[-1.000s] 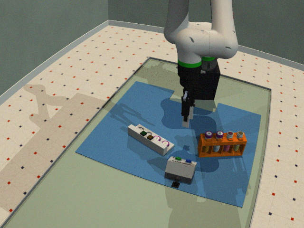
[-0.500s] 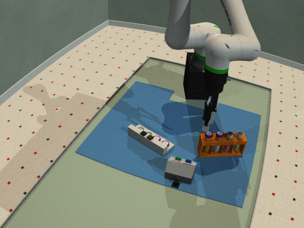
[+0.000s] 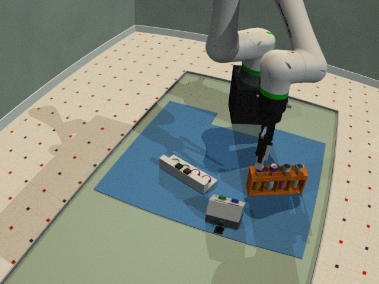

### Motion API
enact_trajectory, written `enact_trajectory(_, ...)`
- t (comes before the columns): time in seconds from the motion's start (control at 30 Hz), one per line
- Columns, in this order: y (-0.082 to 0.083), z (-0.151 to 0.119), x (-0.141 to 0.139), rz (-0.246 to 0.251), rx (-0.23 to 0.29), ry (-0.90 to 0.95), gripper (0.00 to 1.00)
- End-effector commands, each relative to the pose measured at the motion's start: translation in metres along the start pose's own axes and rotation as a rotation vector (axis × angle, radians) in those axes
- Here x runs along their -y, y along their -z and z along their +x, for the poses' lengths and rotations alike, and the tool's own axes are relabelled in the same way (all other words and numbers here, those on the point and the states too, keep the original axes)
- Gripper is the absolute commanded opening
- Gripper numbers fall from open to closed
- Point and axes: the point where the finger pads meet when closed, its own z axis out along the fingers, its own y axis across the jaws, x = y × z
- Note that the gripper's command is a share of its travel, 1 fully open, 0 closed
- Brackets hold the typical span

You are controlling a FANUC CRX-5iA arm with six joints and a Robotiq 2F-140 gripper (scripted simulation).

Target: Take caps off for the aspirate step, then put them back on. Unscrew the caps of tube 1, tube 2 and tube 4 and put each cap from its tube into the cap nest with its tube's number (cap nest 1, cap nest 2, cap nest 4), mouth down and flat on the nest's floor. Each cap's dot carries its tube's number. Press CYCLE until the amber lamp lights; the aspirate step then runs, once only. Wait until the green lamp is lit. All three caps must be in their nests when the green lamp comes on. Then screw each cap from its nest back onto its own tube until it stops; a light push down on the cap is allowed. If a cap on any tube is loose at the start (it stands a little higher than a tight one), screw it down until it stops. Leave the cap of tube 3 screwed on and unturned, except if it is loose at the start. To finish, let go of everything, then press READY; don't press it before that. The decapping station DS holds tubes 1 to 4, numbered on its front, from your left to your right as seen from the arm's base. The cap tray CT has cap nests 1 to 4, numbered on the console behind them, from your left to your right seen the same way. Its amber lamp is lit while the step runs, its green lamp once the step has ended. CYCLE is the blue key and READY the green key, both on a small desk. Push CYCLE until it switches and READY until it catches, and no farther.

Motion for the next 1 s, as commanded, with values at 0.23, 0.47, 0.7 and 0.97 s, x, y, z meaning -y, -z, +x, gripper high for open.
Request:
enact_trajectory(0.23, -0.013, 0.0, 0.0, 0.001, 0.0, 0.0, 0.35)
enact_trajectory(0.47, -0.017, 0.0, 0.0, 0.001, 0.0, 0.0, 0.35)
enact_trajectory(0.7, -0.019, 0.0, 0.0, 0.001, 0.0, 0.0, 0.35)
enact_trajectory(0.97, -0.023, 0.0, 0.0, 0.001, 0.0, 0.0, 0.35)
